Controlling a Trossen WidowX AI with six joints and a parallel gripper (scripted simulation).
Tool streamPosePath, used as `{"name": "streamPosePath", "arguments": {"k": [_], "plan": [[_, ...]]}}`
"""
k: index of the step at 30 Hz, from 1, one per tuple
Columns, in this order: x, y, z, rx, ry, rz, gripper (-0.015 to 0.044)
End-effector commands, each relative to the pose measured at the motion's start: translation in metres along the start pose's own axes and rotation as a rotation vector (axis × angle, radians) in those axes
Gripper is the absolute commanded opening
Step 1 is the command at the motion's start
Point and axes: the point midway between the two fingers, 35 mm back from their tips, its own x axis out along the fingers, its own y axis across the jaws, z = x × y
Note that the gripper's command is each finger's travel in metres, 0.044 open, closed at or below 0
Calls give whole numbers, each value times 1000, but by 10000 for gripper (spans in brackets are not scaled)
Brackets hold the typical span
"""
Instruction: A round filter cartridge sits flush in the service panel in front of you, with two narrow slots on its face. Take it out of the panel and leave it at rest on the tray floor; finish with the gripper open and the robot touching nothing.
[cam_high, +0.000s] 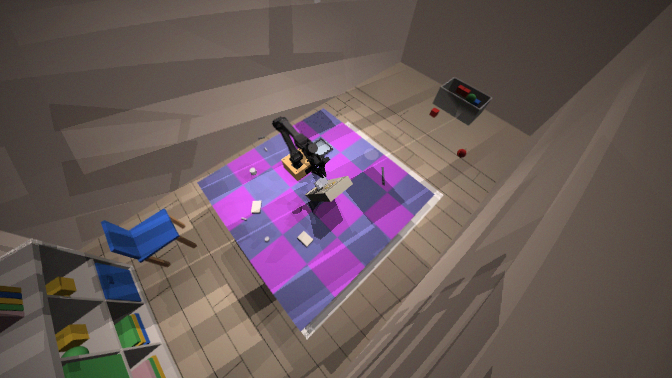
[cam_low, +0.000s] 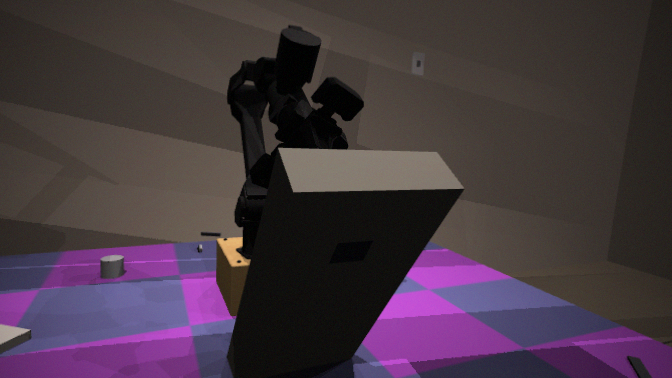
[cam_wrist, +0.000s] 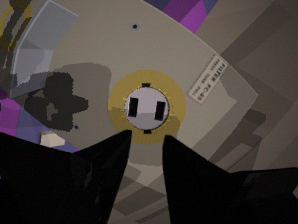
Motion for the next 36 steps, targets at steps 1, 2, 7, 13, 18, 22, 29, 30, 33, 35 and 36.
{"name": "streamPosePath", "arguments": {"k": [1,2,7,13,18,22,29,30,33,35,36], "plan": [[6,1,1,-4,-5,3,106],[8,1,1,-4,-5,3,106],[16,0,0,-4,-5,2,106],[25,0,0,-4,-4,1,106],[33,0,0,-4,-4,1,106],[40,0,1,-4,-4,0,106],[51,1,1,-4,-3,0,106],[52,1,1,-4,-3,-1,106],[55,1,1,-4,-3,-1,106],[55,1,1,-4,-3,-1,106],[55,2,2,-4,-3,-1,106]]}}
